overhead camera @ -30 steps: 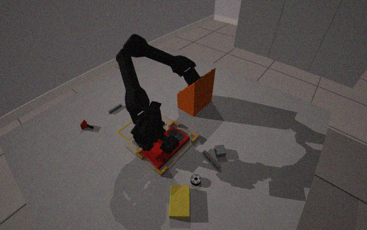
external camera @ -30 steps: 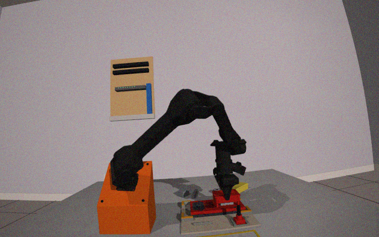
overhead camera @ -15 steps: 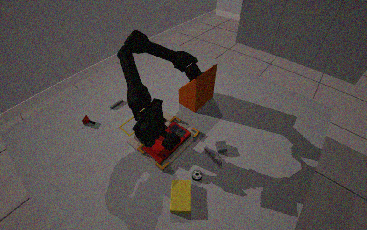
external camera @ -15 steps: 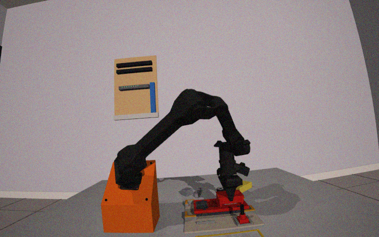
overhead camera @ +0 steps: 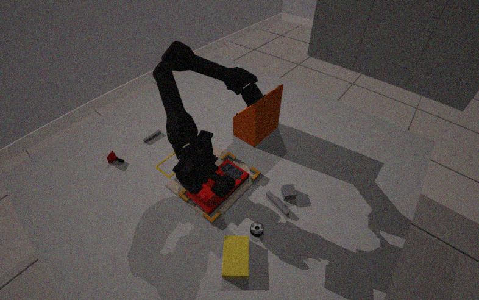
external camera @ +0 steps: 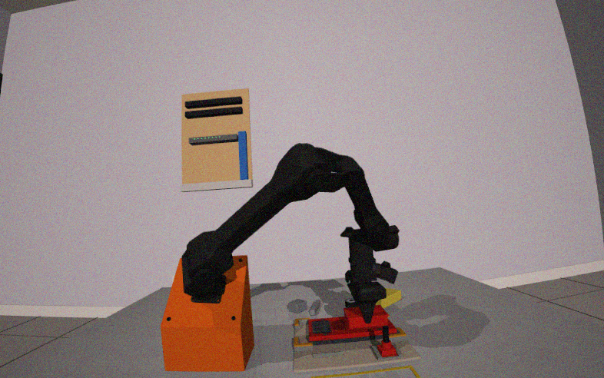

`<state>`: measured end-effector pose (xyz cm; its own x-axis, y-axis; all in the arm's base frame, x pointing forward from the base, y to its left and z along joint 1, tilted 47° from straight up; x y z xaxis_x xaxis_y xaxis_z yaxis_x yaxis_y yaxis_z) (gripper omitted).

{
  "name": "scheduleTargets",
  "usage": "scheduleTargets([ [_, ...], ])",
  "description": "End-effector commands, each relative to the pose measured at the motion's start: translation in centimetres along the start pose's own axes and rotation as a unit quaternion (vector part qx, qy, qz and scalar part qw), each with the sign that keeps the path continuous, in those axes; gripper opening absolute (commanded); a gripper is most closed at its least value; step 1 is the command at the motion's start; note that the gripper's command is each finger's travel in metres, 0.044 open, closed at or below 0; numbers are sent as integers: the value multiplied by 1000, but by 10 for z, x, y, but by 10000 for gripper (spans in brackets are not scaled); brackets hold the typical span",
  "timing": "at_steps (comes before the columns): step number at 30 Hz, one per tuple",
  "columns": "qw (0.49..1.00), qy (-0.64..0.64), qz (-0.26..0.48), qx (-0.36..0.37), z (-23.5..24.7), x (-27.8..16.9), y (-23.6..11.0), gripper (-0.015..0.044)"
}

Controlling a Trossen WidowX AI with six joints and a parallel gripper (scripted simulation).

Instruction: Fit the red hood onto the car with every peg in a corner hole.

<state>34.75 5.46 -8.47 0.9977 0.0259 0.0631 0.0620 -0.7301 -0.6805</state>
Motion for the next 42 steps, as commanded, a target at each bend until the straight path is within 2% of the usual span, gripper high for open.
scheduleTargets([
  [1, 1000, -1, -1, 0, 0, 0, 0, 0],
  [3, 1000, 0, 0, 0, 0, 0, -1, 0],
  [20, 1000, 0, 0, 0, 0, 0, 0, 440],
  [26, 1000, 0, -1, 1, 0, 1, -10, 440],
  [33, 1000, 0, -3, 2, 0, -1, -70, 440],
  [42, 1000, 0, -3, 2, 0, -1, -72, 440],
])
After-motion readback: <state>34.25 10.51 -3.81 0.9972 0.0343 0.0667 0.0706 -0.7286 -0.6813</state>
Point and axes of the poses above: the point midway between the two fingers, 35 mm back from their tips, its own y axis out along the fingers, its own z axis across the jaws, x = y × z, the point moved 4 cm from there along -y, back along the fingers, and after that the axes turned 4 degrees about y, right-handed, at the moved point
